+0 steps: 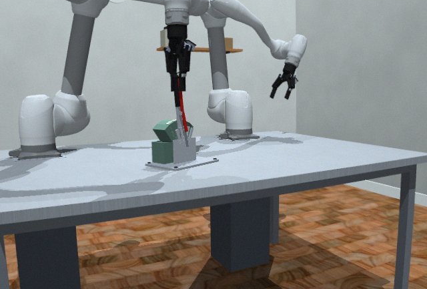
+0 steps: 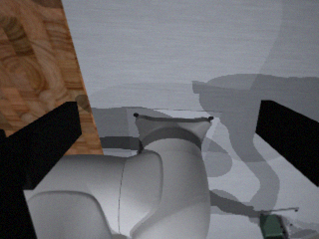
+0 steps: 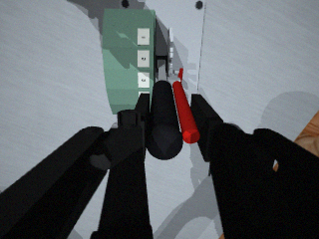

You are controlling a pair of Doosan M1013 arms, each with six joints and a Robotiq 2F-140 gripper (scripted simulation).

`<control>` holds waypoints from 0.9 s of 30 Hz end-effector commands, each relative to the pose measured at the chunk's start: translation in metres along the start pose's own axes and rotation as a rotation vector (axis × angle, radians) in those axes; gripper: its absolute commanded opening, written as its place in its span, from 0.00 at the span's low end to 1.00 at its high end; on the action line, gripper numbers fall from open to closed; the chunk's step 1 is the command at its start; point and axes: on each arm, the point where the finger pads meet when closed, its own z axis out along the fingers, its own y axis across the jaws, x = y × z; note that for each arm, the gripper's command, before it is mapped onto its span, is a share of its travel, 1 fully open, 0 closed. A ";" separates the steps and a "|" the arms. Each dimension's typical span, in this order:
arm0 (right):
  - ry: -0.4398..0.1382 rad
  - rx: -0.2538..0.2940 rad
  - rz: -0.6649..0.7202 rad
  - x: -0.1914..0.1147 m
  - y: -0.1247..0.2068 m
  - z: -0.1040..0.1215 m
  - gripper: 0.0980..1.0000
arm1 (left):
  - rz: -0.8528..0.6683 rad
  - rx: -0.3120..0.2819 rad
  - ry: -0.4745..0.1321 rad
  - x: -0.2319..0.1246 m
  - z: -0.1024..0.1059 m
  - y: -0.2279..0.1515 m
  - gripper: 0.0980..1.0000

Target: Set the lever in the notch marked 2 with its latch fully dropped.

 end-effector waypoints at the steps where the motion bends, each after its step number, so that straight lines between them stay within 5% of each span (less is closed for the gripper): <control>1: 0.001 -0.002 0.000 0.000 0.000 -0.001 0.00 | 0.000 0.001 0.001 0.000 -0.001 0.000 1.00; 27: 0.001 -0.002 0.000 0.001 0.000 -0.001 0.00 | 0.000 0.001 0.001 0.000 -0.001 0.000 1.00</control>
